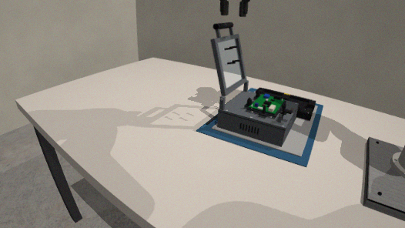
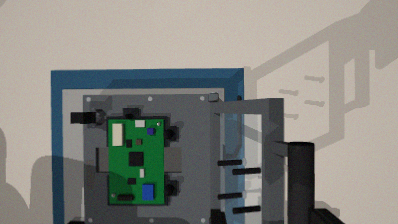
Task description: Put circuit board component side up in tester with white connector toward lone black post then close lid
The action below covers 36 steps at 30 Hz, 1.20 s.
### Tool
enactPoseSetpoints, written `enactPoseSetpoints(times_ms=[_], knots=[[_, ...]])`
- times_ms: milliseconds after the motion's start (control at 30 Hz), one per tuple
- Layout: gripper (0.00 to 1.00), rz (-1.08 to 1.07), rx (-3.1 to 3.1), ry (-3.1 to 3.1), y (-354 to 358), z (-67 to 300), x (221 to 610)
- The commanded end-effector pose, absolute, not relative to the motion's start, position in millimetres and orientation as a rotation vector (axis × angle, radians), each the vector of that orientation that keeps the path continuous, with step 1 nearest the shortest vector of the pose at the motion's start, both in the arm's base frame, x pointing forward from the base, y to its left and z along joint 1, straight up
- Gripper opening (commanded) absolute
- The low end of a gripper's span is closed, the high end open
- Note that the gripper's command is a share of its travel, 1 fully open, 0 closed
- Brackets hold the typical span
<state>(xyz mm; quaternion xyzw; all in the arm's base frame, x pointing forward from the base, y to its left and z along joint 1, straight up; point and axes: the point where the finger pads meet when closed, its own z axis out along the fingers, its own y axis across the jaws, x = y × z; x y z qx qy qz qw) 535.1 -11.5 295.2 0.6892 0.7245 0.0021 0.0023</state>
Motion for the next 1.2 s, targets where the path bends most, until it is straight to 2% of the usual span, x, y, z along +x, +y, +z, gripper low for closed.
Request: enactPoseSetpoints(times_ms=[0,1167], knots=[[0.52,0.004,2.163,2.274,-10.7,297.8,554.0],[0.52,0.004,2.163,2.274,-10.3,296.9,562.5]])
